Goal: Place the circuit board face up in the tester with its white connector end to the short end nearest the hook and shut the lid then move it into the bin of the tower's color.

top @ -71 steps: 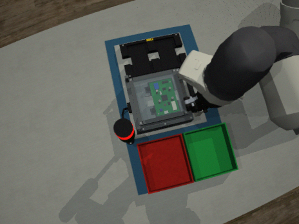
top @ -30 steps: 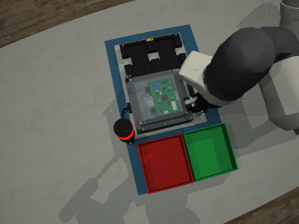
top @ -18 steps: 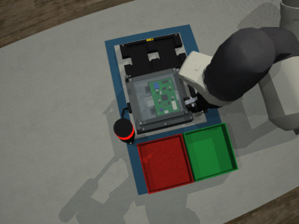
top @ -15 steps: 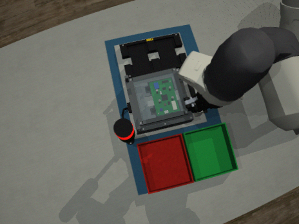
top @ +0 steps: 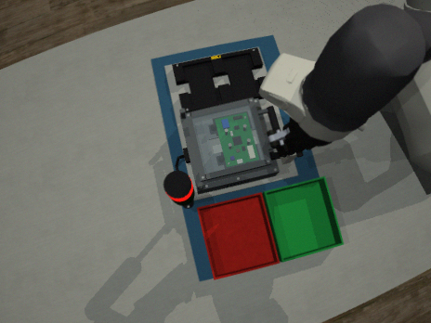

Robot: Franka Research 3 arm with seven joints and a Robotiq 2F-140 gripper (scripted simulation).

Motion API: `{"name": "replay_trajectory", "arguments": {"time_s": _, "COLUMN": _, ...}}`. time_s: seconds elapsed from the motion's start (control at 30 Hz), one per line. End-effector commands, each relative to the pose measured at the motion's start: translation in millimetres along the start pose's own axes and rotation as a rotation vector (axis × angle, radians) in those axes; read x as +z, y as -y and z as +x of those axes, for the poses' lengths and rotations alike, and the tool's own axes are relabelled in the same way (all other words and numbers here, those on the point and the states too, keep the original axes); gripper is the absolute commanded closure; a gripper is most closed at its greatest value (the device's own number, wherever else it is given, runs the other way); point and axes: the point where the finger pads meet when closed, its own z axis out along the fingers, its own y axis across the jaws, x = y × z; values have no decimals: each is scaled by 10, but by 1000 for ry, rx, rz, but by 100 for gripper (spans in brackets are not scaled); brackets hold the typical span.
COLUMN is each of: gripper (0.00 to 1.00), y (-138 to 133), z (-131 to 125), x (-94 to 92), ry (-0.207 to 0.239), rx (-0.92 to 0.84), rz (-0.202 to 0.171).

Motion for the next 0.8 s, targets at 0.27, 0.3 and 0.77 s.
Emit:
{"name": "replay_trajectory", "arguments": {"time_s": 0.27, "gripper": 100, "y": -70, "z": 19, "x": -73, "ry": -11, "rx": 13, "rz": -21}}
{"name": "replay_trajectory", "arguments": {"time_s": 0.3, "gripper": 100, "y": -70, "z": 19, "x": -73, "ry": -11, "rx": 13, "rz": -21}}
{"name": "replay_trajectory", "arguments": {"time_s": 0.77, "gripper": 84, "y": -70, "z": 19, "x": -73, "ry": -11, "rx": 13, "rz": -21}}
